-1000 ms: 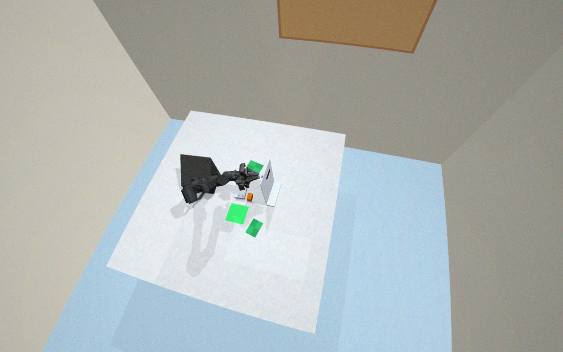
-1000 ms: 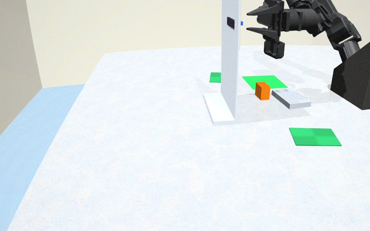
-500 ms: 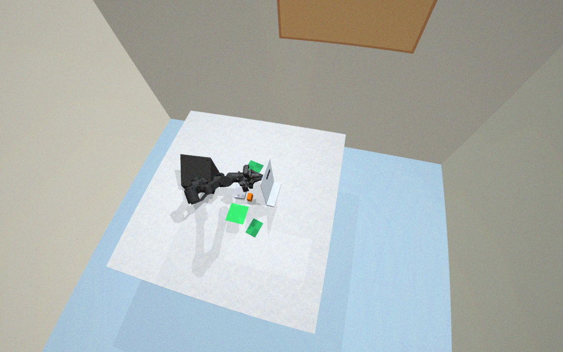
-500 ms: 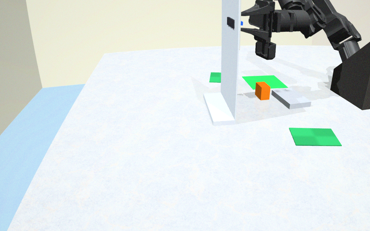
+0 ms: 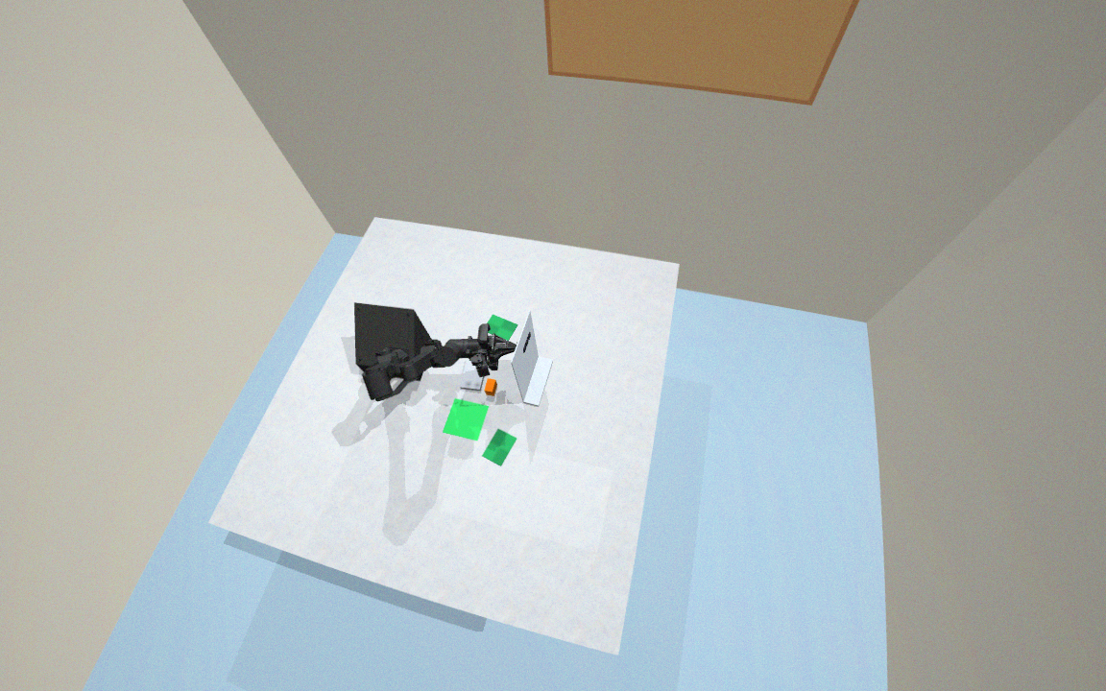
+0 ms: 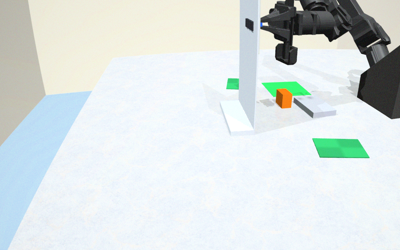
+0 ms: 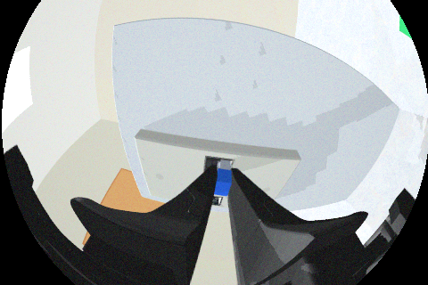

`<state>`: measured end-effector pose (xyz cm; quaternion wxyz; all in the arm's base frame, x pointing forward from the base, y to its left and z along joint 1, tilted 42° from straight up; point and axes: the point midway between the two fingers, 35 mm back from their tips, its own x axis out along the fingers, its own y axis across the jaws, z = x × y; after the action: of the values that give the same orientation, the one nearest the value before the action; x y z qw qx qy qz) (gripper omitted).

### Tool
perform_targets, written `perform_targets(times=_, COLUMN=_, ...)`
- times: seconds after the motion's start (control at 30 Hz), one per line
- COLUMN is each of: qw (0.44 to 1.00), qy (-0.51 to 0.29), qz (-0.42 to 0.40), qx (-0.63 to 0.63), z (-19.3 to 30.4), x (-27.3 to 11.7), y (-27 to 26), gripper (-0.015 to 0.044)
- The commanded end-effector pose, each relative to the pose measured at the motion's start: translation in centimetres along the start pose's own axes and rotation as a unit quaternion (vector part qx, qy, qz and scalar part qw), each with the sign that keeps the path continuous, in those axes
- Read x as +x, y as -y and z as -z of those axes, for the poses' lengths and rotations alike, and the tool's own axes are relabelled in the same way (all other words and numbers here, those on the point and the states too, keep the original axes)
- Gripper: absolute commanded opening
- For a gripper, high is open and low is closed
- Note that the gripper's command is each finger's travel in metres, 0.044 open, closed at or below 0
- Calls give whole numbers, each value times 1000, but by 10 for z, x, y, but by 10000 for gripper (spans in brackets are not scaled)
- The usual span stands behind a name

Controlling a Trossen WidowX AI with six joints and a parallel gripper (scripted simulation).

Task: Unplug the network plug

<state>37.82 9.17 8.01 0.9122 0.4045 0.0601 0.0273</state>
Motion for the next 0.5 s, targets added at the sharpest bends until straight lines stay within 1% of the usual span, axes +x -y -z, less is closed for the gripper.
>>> perform_targets(times=0.0, qw=1000, qy=-1, qz=1, qx=2, z=0, x=0, y=0, gripper=4)
perform_targets(times=0.47, qw=1000, qy=-1, qz=1, qx=3, z=2, x=-5, y=0, gripper=0)
